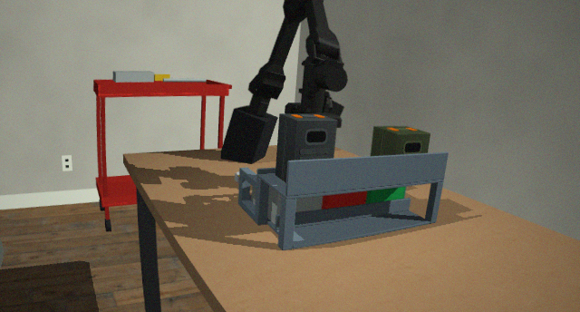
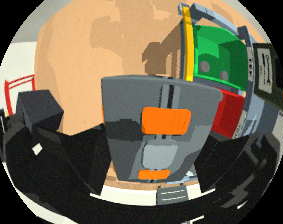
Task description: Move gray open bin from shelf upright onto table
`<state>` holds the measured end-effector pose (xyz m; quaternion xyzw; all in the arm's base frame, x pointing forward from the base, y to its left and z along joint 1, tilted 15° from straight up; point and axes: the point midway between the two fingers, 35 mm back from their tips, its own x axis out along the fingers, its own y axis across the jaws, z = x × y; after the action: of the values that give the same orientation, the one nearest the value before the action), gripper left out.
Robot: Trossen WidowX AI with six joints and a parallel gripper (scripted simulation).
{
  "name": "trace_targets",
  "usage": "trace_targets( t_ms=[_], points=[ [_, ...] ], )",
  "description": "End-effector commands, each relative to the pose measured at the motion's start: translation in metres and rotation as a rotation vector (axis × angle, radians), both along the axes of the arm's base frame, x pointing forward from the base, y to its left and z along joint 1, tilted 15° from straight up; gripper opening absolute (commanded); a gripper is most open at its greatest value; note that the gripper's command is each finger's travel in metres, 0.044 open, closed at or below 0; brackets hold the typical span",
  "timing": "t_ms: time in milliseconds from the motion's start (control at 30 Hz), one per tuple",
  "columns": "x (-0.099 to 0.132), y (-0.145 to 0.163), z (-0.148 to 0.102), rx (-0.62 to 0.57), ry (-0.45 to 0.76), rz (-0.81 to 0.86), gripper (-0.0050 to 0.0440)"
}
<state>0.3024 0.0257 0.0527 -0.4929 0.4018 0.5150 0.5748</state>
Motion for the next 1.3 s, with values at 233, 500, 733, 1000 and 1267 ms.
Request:
trace_targets(
  t_ms=[233,500,733,1000,1267],
  points=[
    [0.0105,-0.0011,0.017,-0.002,-0.062,-0.004,0.0],
    [0.0104,-0.0011,0.0167,-0.002,-0.062,-0.004,0.0],
    [0.0104,-0.0011,0.0167,-0.002,-0.062,-0.004,0.0],
    [0.0091,-0.001,0.0148,-0.002,-0.056,-0.003,0.0],
    [0.0101,-0.0011,0.0163,-0.002,-0.062,-0.004,0.0]
  ],
)
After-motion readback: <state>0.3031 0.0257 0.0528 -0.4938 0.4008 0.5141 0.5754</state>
